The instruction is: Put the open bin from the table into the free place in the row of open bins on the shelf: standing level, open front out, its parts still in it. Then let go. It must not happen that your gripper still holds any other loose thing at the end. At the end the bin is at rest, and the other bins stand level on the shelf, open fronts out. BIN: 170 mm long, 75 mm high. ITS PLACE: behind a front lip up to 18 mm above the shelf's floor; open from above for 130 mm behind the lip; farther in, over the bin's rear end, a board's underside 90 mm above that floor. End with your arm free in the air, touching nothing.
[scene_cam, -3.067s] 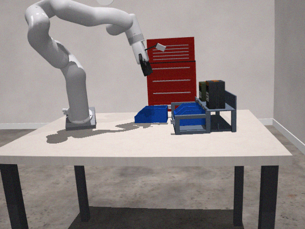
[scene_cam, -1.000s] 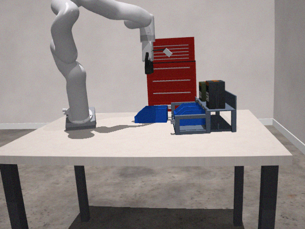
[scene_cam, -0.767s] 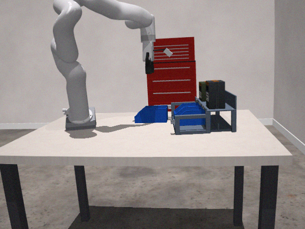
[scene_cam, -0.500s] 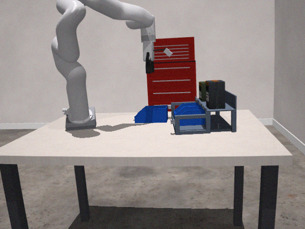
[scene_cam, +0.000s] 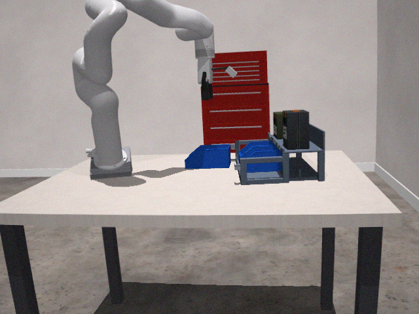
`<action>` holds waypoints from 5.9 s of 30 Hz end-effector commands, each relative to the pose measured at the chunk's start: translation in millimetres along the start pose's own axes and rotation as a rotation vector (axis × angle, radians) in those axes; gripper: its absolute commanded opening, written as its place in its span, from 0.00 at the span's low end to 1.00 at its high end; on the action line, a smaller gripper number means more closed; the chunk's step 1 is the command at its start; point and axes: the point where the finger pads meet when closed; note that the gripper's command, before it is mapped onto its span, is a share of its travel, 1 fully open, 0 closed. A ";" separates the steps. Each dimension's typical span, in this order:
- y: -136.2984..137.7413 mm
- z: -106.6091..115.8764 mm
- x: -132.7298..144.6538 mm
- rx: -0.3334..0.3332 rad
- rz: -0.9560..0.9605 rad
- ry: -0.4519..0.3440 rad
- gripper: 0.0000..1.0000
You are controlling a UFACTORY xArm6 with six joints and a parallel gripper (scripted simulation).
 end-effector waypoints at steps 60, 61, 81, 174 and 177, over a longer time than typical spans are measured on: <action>-23.7 0.5 1.9 -0.001 0.002 0.001 1.00; -23.7 0.5 1.9 -0.001 0.002 0.001 1.00; -22.4 0.5 1.7 -0.001 0.002 0.001 1.00; -21.2 -112.3 1.5 -0.001 0.002 0.001 1.00; -21.2 -112.3 1.5 -0.001 0.002 0.001 1.00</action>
Point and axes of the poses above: the point where the finger pads meet when closed, its own z axis back along the fingers, its own y axis across the jaws, x = y × z, and after that the axes turned 2 degrees about -z, right-handed
